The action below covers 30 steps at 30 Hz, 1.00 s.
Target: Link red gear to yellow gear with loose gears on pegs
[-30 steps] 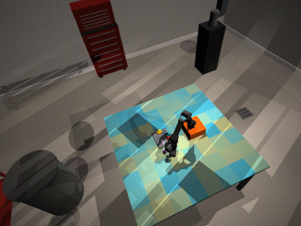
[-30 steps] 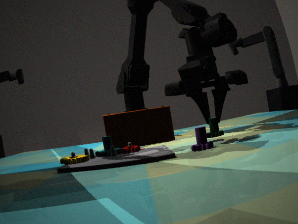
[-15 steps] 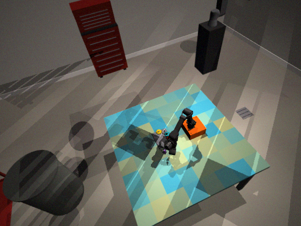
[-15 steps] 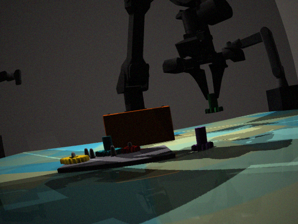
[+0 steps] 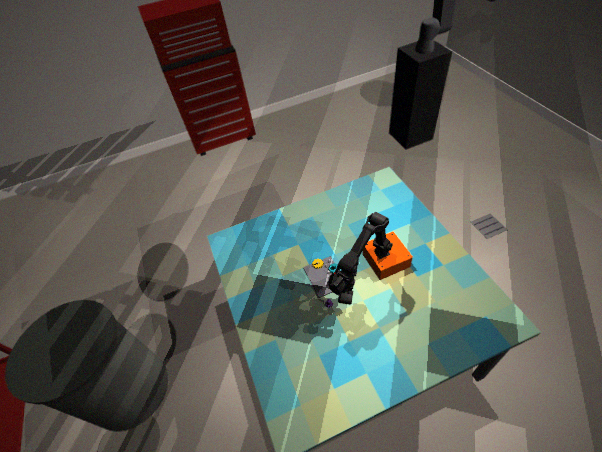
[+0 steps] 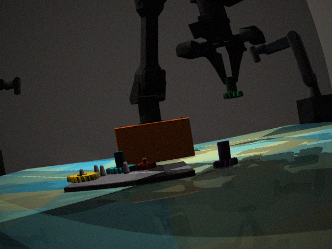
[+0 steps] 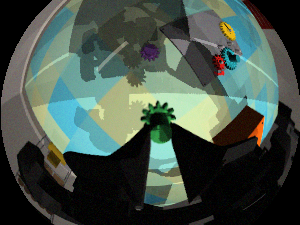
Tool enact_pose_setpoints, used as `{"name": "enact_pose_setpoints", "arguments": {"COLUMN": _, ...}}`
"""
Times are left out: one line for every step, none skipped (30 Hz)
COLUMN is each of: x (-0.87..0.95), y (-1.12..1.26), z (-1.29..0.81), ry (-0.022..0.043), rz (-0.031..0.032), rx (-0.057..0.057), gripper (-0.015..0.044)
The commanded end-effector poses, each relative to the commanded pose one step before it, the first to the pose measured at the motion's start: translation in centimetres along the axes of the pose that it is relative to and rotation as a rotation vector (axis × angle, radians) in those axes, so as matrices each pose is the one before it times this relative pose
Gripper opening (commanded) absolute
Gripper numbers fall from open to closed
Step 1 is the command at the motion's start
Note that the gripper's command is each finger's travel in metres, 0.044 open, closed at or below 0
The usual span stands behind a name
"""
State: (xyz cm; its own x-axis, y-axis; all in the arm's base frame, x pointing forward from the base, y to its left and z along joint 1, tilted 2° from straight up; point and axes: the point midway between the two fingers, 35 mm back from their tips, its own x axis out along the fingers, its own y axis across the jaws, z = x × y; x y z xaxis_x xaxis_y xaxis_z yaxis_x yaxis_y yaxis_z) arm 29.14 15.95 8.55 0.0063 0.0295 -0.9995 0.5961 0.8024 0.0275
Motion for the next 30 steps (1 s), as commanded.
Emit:
{"name": "enact_pose_setpoints", "arguments": {"x": -1.437, "y": 0.029, "z": -0.115, "ry": -0.00083, "rz": 0.01038, "rx": 0.0031, "gripper": 0.0000}}
{"name": "enact_pose_setpoints", "arguments": {"x": -0.357, "y": -0.067, "z": -0.046, "ry": 0.00002, "rz": -0.00003, "rx": 0.0001, "gripper": 0.0000}}
{"name": "enact_pose_setpoints", "arguments": {"x": -0.357, "y": -0.071, "z": -0.048, "ry": 0.00003, "rz": -0.00004, "rx": 0.0001, "gripper": 0.0000}}
{"name": "enact_pose_setpoints", "arguments": {"x": -0.357, "y": -0.075, "z": -0.050, "ry": 0.00003, "rz": -0.00004, "rx": 0.0001, "gripper": 0.0000}}
{"name": "enact_pose_setpoints", "arguments": {"x": -0.294, "y": -0.065, "z": -0.042, "ry": 0.00002, "rz": -0.00004, "rx": 0.0001, "gripper": 0.0000}}
{"name": "enact_pose_setpoints", "arguments": {"x": -0.176, "y": -0.040, "z": -0.026, "ry": 0.00002, "rz": -0.00002, "rx": 0.0000, "gripper": 0.0000}}
{"name": "enact_pose_setpoints", "arguments": {"x": -0.059, "y": -0.014, "z": -0.009, "ry": 0.00001, "rz": -0.00001, "rx": 0.0000, "gripper": 0.0000}}
{"name": "enact_pose_setpoints", "arguments": {"x": 0.013, "y": -0.017, "z": 0.037, "ry": -0.00005, "rz": -0.00002, "rx": 0.0000, "gripper": 0.0000}}
{"name": "enact_pose_setpoints", "arguments": {"x": 0.038, "y": -0.053, "z": 0.112, "ry": -0.00016, "rz": -0.00005, "rx": 0.0000, "gripper": 0.0000}}
{"name": "enact_pose_setpoints", "arguments": {"x": 0.064, "y": -0.089, "z": 0.186, "ry": -0.00026, "rz": -0.00009, "rx": 0.0000, "gripper": 0.0000}}
{"name": "enact_pose_setpoints", "arguments": {"x": 0.077, "y": -0.109, "z": 0.223, "ry": -0.00031, "rz": -0.00011, "rx": 0.0000, "gripper": 0.0000}}
{"name": "enact_pose_setpoints", "arguments": {"x": 0.077, "y": -0.111, "z": 0.222, "ry": -0.00031, "rz": -0.00011, "rx": 0.0000, "gripper": 0.0000}}
{"name": "enact_pose_setpoints", "arguments": {"x": 0.077, "y": -0.113, "z": 0.221, "ry": -0.00031, "rz": -0.00012, "rx": 0.0000, "gripper": 0.0000}}
{"name": "enact_pose_setpoints", "arguments": {"x": 0.077, "y": -0.115, "z": 0.220, "ry": -0.00030, "rz": -0.00012, "rx": 0.0000, "gripper": 0.0000}}
{"name": "enact_pose_setpoints", "arguments": {"x": 0.077, "y": -0.117, "z": 0.219, "ry": -0.00030, "rz": -0.00012, "rx": 0.0000, "gripper": 0.0000}}
{"name": "enact_pose_setpoints", "arguments": {"x": 0.059, "y": -0.123, "z": 0.210, "ry": -0.00024, "rz": 0.00046, "rx": 0.0023, "gripper": 0.0000}}
{"name": "enact_pose_setpoints", "arguments": {"x": 0.059, "y": -0.124, "z": 0.210, "ry": -0.00024, "rz": 0.00045, "rx": 0.0023, "gripper": 0.0000}}
{"name": "enact_pose_setpoints", "arguments": {"x": 0.059, "y": -0.125, "z": 0.209, "ry": -0.00025, "rz": 0.00045, "rx": 0.0023, "gripper": 0.0000}}
{"name": "enact_pose_setpoints", "arguments": {"x": 0.059, "y": -0.127, "z": 0.208, "ry": -0.00025, "rz": 0.00045, "rx": 0.0023, "gripper": 0.0000}}
{"name": "enact_pose_setpoints", "arguments": {"x": 0.059, "y": -0.128, "z": 0.207, "ry": -0.00026, "rz": 0.00045, "rx": 0.0023, "gripper": 0.0000}}
{"name": "enact_pose_setpoints", "arguments": {"x": 0.059, "y": -0.129, "z": 0.206, "ry": -0.00026, "rz": 0.00045, "rx": 0.0023, "gripper": 0.0000}}
{"name": "enact_pose_setpoints", "arguments": {"x": 0.059, "y": -0.130, "z": 0.206, "ry": -0.00027, "rz": 0.00045, "rx": 0.0023, "gripper": 0.0000}}
{"name": "enact_pose_setpoints", "arguments": {"x": 0.059, "y": -0.131, "z": 0.205, "ry": -0.00027, "rz": 0.00045, "rx": 0.0023, "gripper": 0.0000}}
{"name": "enact_pose_setpoints", "arguments": {"x": 0.058, "y": -0.132, "z": 0.203, "ry": -0.00028, "rz": 0.00044, "rx": 0.0023, "gripper": 0.0000}}
{"name": "enact_pose_setpoints", "arguments": {"x": 0.058, "y": -0.133, "z": 0.202, "ry": -0.00028, "rz": 0.00044, "rx": 0.0023, "gripper": 0.0000}}
{"name": "enact_pose_setpoints", "arguments": {"x": 0.058, "y": -0.134, "z": 0.201, "ry": -0.00029, "rz": 0.00044, "rx": 0.0023, "gripper": 0.0000}}
{"name": "enact_pose_setpoints", "arguments": {"x": 0.058, "y": -0.135, "z": 0.200, "ry": -0.00029, "rz": 0.00044, "rx": 0.0023, "gripper": 0.0000}}
{"name": "enact_pose_setpoints", "arguments": {"x": 0.058, "y": -0.136, "z": 0.199, "ry": -0.00030, "rz": 0.00044, "rx": 0.0023, "gripper": 0.0000}}
{"name": "enact_pose_setpoints", "arguments": {"x": 0.058, "y": -0.138, "z": 0.198, "ry": -0.00030, "rz": 0.00044, "rx": 0.0023, "gripper": 0.0000}}
{"name": "enact_pose_setpoints", "arguments": {"x": 0.058, "y": -0.139, "z": 0.198, "ry": -0.00031, "rz": 0.00043, "rx": 0.0023, "gripper": 0.0000}}
